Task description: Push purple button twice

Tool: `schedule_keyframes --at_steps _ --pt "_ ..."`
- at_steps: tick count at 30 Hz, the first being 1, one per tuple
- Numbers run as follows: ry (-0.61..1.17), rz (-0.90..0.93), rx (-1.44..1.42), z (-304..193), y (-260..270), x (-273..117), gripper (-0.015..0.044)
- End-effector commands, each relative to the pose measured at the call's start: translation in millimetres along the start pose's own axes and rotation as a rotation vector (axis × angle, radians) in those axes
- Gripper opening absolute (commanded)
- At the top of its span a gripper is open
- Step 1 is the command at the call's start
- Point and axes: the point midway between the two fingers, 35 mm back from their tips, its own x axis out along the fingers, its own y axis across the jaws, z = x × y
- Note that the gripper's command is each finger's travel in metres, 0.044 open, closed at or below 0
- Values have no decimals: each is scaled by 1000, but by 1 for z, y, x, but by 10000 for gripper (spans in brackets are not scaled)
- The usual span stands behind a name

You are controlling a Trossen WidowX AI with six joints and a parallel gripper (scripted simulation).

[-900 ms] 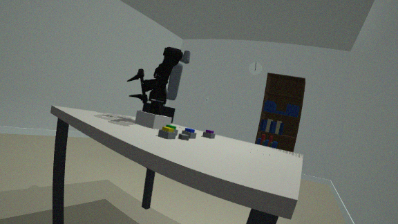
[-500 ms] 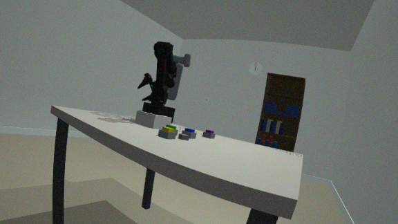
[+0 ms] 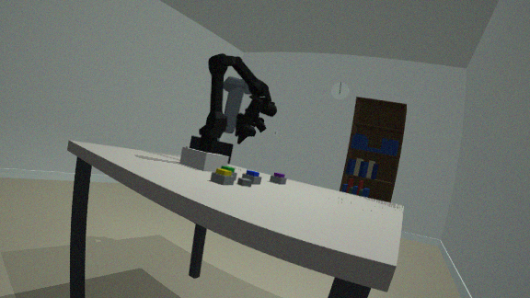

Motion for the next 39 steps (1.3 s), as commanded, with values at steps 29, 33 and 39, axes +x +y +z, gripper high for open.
schedule_keyframes --at_steps 29,33,39 --pt "-370 -299 881 128 -227 -49 85" --pt "-370 -299 881 128 -227 -49 20" --pt "-370 -299 881 128 -227 -49 20"
